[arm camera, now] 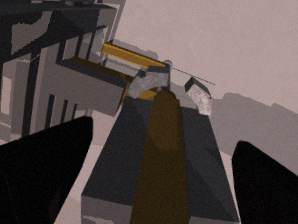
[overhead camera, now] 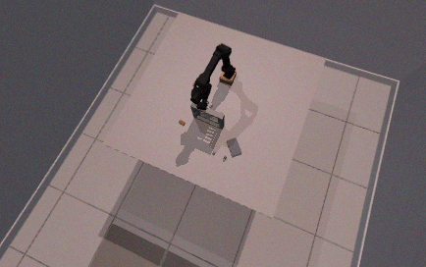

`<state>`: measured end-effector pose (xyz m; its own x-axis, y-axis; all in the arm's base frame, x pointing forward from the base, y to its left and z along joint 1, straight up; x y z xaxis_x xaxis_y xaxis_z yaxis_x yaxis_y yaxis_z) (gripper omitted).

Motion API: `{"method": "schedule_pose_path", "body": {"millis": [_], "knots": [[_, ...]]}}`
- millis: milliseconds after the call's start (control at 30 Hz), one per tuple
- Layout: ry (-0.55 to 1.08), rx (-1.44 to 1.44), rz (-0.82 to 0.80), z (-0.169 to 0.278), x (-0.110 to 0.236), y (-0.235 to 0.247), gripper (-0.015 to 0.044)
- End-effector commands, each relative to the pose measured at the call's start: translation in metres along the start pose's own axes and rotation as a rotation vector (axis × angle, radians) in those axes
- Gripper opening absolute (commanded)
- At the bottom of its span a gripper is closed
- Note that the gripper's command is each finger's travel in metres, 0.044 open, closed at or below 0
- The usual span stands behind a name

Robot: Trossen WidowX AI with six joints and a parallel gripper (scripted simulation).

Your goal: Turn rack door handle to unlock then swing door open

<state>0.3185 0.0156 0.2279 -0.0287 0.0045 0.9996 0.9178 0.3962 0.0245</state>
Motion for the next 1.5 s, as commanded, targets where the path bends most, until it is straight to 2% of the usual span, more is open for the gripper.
{"method": "schedule_pose_path", "body": {"millis": [0,1467], "knots": [[0.001,0.206,-0.004,0.0003,0.0003,0.0002,0.0297],[-0.004,2.386,-0.004,0.0004,0.0003,0.0002,0.0297]]}}
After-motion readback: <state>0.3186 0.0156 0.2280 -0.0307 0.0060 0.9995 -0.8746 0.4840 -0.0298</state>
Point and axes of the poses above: the point midway between the two fingers, 35 mm back from their tips, its own x axis back along the fingers, its own y axis across the jaws, z = x × y, the point moved 9 cm from there along x, back along the fingers, and after that the axes turned 1 degree about x, right-handed, at the moved point
